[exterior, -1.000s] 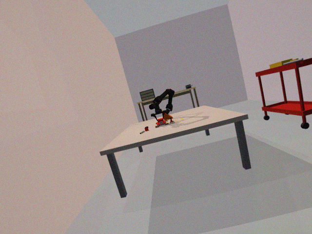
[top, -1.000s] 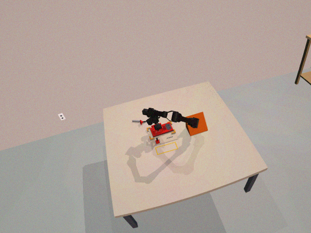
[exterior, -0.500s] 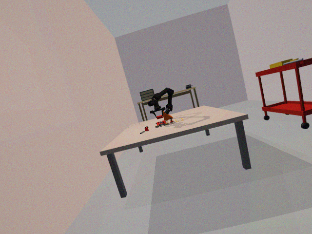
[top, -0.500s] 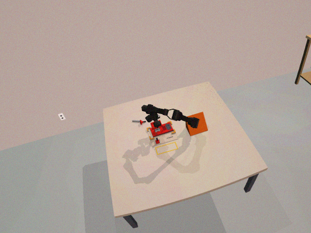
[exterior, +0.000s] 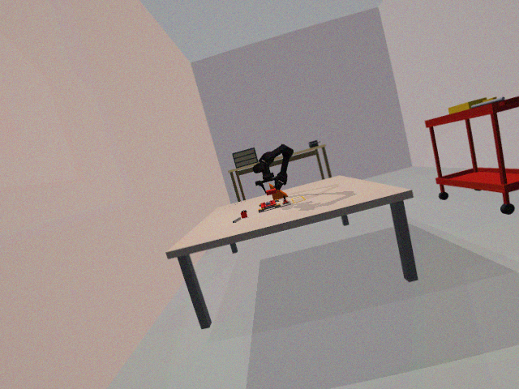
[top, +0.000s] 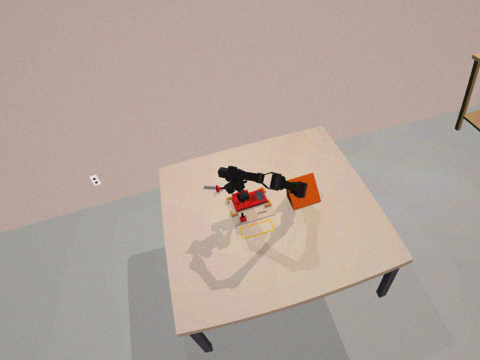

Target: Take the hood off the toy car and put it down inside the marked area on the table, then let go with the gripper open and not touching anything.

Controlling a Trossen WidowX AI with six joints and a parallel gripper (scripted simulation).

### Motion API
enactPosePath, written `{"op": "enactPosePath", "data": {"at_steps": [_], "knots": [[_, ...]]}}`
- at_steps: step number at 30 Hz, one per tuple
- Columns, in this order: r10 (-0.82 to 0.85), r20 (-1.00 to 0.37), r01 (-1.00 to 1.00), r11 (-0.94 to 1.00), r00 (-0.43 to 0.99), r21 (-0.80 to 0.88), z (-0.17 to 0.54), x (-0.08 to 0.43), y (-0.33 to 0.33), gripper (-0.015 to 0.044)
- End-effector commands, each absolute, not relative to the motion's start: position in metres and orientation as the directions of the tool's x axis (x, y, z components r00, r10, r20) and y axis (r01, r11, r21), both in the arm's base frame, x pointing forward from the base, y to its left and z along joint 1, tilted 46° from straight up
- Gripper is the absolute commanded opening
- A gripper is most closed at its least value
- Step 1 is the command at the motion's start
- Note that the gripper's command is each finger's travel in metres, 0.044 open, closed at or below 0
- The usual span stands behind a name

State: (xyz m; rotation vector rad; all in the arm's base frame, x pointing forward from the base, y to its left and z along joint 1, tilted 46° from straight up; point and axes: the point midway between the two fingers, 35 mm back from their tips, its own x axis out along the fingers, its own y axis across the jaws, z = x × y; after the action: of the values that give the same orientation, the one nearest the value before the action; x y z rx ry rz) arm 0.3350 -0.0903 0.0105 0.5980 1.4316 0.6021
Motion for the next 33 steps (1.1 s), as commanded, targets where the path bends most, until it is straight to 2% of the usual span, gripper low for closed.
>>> {"op": "enactPosePath", "data": {"at_steps": [1, 33], "knots": [[0.701, -0.712, -0.012, 0.713, 0.045, 0.701, 0.024, 0.335, -0.078, 0.0], [0.709, -0.704, -0.017, 0.705, 0.042, 0.709, 0.126, 0.312, 0.021, 0.0]]}}
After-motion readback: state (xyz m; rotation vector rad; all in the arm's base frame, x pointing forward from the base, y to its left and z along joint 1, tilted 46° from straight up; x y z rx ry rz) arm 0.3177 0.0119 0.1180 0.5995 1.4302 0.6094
